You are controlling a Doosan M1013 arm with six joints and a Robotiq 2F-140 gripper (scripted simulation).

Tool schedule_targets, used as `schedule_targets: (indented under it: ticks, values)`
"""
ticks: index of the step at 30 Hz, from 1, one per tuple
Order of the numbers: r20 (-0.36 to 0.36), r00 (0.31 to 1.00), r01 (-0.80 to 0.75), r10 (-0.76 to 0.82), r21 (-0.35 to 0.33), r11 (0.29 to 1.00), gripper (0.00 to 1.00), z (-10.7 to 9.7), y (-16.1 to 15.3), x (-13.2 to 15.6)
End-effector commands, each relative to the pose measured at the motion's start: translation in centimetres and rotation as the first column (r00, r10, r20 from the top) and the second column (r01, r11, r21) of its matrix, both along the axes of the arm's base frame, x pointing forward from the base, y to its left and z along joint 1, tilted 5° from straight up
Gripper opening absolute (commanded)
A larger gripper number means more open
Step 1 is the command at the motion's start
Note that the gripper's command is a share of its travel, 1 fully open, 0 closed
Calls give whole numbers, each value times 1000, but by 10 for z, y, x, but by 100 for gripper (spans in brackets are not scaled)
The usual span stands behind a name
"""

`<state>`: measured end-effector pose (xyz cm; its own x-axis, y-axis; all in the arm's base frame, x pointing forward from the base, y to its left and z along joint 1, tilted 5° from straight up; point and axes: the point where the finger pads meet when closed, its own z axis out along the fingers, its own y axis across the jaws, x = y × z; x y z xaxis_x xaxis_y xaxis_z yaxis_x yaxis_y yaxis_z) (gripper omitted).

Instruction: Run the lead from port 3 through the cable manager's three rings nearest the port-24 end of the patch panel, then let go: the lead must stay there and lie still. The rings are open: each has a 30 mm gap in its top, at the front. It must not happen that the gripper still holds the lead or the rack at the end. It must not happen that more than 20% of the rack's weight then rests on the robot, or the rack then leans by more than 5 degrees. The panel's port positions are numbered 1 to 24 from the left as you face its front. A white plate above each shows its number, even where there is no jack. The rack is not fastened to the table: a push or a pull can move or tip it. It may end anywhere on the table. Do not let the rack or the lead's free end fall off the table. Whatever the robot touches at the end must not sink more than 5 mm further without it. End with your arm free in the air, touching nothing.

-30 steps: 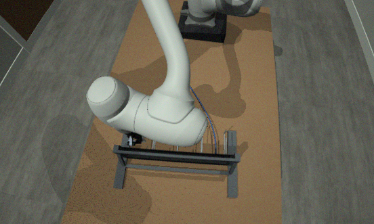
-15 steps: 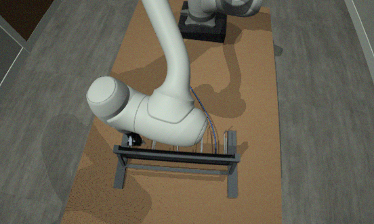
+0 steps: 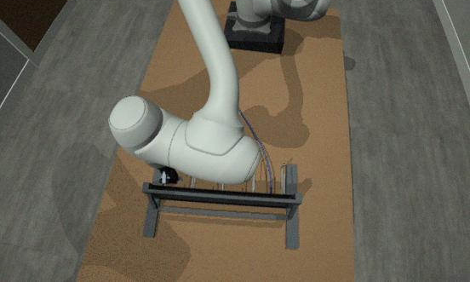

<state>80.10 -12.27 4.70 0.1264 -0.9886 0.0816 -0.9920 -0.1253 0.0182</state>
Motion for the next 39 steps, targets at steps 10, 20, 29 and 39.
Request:
schedule_targets:
  ticks: [10, 20, 29, 39]
  values:
    - [2, 1000, -3, 3, -1, 1000, 20, 3, 3, 3]
    - [2, 1000, -3, 3, -1, 1000, 20, 20, 4, 3]
    - [2, 1000, -3, 3, -1, 1000, 20, 42, 6, 3]
    - [2, 1000, -3, 3, -1, 1000, 20, 71, 9, 4]
